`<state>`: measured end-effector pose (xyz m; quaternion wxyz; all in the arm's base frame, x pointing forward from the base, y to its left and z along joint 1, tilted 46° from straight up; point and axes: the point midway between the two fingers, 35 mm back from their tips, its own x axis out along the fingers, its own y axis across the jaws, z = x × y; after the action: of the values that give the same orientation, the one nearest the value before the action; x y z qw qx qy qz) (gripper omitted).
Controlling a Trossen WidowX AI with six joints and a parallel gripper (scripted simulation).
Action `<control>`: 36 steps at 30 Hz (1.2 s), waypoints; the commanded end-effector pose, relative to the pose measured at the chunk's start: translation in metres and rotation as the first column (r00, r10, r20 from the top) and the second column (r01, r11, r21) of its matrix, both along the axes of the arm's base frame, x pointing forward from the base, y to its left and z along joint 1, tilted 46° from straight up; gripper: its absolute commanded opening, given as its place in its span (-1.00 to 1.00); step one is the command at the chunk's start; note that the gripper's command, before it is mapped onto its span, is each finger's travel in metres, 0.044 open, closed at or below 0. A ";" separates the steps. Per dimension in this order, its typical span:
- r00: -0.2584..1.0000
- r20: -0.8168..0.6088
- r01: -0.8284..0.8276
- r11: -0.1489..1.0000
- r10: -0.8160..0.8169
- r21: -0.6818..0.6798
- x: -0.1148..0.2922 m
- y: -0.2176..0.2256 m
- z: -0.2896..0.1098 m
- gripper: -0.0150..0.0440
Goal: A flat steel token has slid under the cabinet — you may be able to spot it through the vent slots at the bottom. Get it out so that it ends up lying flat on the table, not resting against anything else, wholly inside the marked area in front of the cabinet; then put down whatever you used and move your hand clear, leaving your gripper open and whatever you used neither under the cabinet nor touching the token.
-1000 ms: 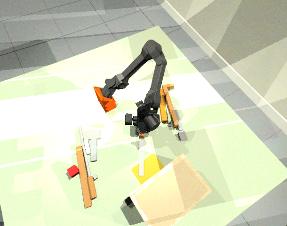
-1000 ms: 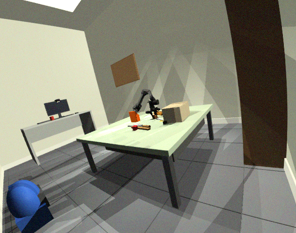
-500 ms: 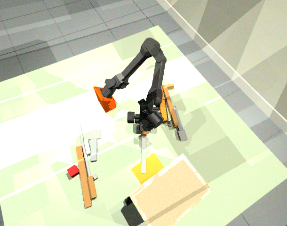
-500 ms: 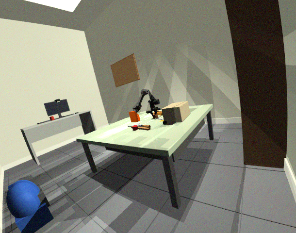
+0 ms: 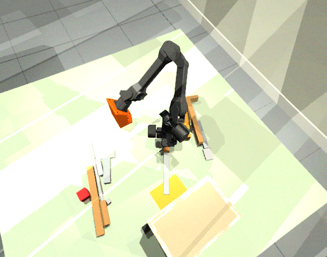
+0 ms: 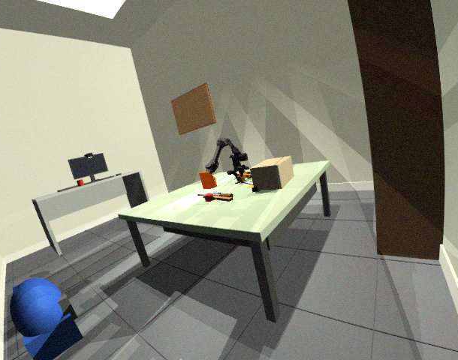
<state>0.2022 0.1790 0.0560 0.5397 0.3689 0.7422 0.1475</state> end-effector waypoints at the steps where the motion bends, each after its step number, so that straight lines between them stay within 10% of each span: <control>1: 1.000 0.004 0.001 1.000 -0.001 0.002 -0.002 0.003 0.005 -0.49; 36: 1.000 0.017 -0.012 1.000 0.012 0.008 -0.017 0.025 0.031 -0.49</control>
<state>0.1850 0.2033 0.0849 0.5394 0.3691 0.7420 0.1493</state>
